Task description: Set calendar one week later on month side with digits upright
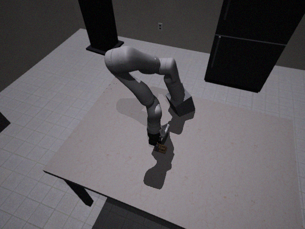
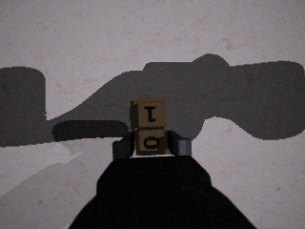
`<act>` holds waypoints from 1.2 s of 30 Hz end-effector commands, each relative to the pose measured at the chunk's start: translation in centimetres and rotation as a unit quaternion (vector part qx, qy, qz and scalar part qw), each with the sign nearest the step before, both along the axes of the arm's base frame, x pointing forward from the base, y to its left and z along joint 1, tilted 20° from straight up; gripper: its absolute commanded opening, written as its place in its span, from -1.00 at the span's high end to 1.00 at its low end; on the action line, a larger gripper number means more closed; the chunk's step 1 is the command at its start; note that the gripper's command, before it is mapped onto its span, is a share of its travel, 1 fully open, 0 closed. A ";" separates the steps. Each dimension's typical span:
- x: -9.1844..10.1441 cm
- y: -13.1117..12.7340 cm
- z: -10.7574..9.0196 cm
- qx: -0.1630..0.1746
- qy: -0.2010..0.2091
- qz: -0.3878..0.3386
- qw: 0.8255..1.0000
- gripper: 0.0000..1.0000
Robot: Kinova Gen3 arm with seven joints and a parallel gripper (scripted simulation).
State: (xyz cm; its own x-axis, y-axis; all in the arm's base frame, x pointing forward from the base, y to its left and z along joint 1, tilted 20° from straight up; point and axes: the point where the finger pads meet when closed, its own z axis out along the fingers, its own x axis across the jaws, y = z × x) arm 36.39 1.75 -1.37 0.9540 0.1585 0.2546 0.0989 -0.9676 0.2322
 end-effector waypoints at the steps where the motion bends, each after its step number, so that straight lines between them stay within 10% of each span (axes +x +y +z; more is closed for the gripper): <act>1: 0.0 0.0 0.0 0.000 0.000 0.000 1.000 -0.74; 27: 0.0 0.0 0.0 0.000 0.000 0.000 1.000 -0.74; 28: 0.0 0.0 0.0 0.000 0.000 0.000 1.000 -0.14; 36: 0.0 0.0 0.0 0.000 0.000 0.000 1.000 -0.14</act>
